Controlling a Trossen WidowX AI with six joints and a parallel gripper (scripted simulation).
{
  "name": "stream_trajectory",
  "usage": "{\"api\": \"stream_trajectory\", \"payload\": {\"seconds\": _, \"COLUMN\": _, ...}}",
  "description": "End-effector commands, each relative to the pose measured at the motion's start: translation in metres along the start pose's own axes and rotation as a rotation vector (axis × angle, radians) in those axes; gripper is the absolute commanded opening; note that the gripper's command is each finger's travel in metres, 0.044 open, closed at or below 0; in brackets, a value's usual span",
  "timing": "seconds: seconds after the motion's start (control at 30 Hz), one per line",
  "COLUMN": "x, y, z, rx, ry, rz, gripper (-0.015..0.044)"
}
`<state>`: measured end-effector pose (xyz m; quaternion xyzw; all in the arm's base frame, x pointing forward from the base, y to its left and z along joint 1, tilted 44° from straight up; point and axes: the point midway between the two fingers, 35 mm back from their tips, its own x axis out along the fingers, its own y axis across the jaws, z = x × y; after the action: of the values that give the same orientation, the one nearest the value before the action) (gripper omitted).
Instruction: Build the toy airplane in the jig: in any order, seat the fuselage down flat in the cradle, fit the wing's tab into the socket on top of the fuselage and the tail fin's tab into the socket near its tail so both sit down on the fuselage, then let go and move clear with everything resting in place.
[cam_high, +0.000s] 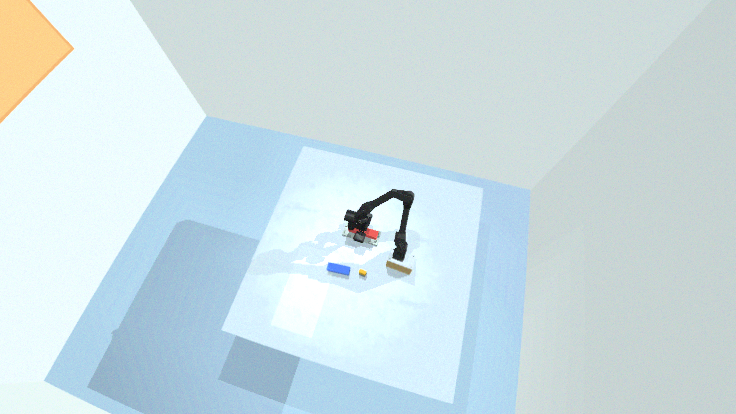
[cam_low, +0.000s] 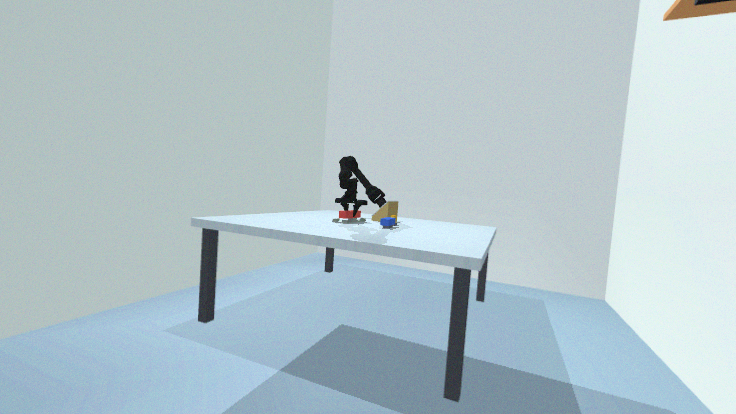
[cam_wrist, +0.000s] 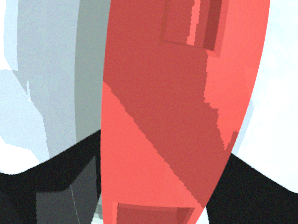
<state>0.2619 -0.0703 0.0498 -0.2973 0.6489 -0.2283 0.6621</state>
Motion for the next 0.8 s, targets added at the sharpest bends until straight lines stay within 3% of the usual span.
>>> {"api": "stream_trajectory", "payload": {"seconds": 0.0, "x": -0.0002, "y": -0.0001, "z": 0.0001, "rx": 0.001, "ry": -0.001, "rz": 0.0, "gripper": 0.0056}}
{"api": "stream_trajectory", "payload": {"seconds": 0.03, "x": -0.0002, "y": -0.0001, "z": 0.0001, "rx": 0.001, "ry": -0.001, "rz": 0.0, "gripper": 0.003}}
{"api": "stream_trajectory", "payload": {"seconds": 0.53, "x": -0.0002, "y": -0.0001, "z": 0.0001, "rx": 0.001, "ry": -0.001, "rz": 0.0, "gripper": 0.0424}}
{"api": "stream_trajectory", "payload": {"seconds": 0.77, "x": -0.0002, "y": -0.0001, "z": 0.0001, "rx": 0.001, "ry": -0.001, "rz": 0.0, "gripper": 0.044}}
